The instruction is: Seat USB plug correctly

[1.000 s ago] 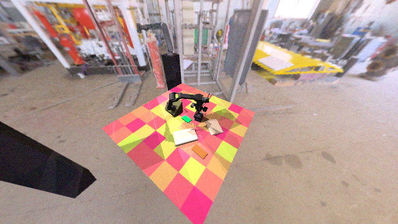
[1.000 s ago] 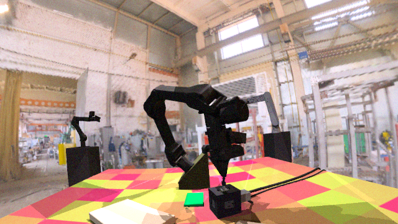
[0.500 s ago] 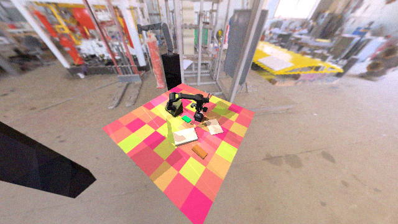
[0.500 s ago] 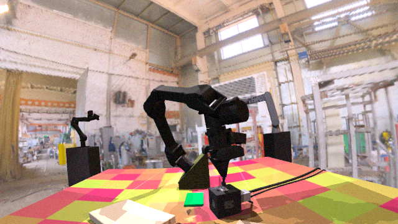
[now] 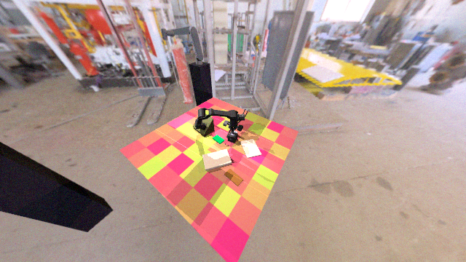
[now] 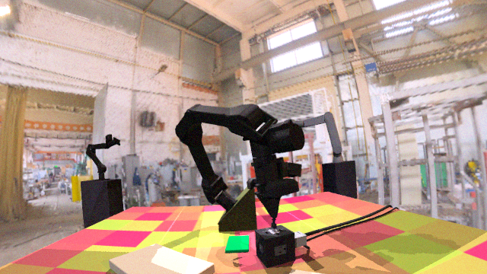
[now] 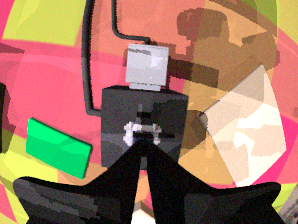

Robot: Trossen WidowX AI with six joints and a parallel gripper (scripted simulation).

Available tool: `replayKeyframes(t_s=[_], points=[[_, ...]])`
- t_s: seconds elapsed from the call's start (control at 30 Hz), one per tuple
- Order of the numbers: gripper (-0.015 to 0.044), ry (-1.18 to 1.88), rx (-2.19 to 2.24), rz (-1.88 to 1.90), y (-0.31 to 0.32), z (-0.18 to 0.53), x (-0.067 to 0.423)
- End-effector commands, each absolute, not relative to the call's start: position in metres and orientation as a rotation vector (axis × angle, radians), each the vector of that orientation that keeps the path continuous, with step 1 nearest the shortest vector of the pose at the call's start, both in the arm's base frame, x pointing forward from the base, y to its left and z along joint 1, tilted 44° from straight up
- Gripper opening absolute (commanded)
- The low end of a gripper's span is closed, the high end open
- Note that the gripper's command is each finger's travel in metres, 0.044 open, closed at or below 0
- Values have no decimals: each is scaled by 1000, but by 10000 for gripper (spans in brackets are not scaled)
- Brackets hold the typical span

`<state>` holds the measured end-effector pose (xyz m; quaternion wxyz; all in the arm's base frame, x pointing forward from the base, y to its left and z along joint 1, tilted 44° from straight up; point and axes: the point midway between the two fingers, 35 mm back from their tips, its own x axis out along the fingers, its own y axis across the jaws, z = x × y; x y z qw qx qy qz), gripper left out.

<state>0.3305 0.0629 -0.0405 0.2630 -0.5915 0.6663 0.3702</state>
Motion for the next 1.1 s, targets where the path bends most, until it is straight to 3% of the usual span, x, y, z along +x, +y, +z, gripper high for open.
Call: replayKeyframes(t_s=[0.0,1.07], points=[[0,1800,-1604,1006,62,-41,331],[0,1800,-1604,1006,60,-44,330]])
